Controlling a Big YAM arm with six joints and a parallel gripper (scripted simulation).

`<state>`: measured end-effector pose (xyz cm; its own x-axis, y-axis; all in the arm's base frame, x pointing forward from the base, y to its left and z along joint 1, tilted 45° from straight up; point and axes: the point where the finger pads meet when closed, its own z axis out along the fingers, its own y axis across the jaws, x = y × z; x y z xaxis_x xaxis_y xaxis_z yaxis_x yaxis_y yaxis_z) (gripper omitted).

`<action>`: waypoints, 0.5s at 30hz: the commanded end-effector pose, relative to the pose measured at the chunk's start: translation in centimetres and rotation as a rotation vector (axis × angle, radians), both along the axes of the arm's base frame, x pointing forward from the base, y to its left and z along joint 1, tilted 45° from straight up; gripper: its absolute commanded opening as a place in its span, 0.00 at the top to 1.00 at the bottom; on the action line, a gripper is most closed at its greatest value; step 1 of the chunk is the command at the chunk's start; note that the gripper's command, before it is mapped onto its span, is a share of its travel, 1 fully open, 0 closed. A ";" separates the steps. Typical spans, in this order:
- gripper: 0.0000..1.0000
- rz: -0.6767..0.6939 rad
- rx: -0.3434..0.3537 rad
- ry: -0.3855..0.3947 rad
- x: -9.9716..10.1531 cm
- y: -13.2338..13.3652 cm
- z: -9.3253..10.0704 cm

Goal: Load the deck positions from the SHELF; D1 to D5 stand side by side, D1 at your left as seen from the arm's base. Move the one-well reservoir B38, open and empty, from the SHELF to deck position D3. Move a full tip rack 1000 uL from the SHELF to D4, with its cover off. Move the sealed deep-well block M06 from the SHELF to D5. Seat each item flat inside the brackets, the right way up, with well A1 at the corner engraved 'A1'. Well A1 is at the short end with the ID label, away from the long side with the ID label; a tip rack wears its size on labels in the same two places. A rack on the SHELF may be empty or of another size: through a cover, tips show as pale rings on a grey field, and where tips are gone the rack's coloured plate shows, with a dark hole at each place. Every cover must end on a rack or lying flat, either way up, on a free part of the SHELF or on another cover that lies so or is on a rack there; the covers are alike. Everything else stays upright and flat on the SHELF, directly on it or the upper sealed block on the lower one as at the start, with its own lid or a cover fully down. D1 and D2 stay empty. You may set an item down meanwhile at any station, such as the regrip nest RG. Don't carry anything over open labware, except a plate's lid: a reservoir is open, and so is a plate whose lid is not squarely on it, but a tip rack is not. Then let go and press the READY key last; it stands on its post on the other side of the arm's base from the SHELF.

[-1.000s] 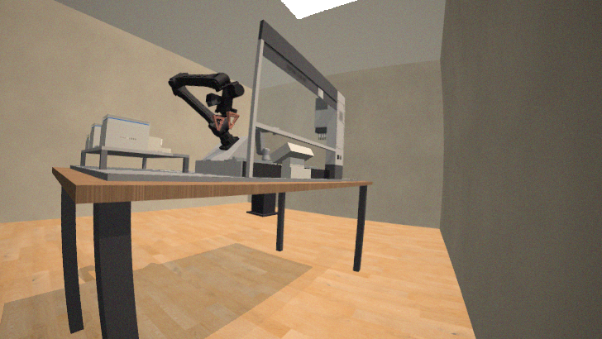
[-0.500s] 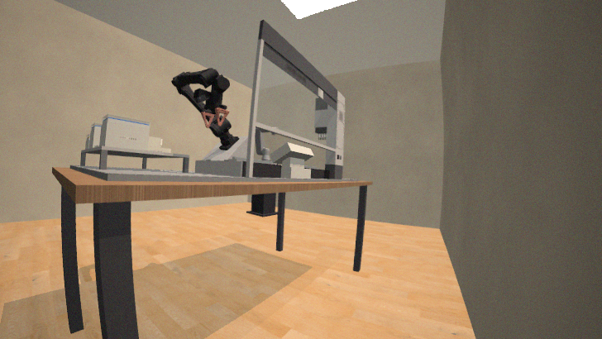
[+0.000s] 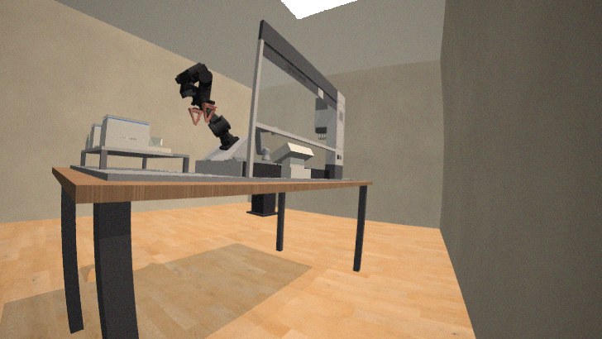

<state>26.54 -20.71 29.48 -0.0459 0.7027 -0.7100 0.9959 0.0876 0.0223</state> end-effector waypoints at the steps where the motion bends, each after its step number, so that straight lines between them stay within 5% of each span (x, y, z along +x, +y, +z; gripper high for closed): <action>1: 0.00 0.020 -0.026 -0.023 1.1 -1.6 3.1; 7: 0.00 0.027 -0.038 -0.044 0.9 -2.3 5.1; 8: 0.00 0.047 -0.035 -0.038 1.2 -1.7 4.9; 9: 0.00 0.020 -0.022 -0.007 -0.5 -2.2 3.0; 15: 0.00 0.020 -0.023 -0.007 -2.5 -2.5 3.0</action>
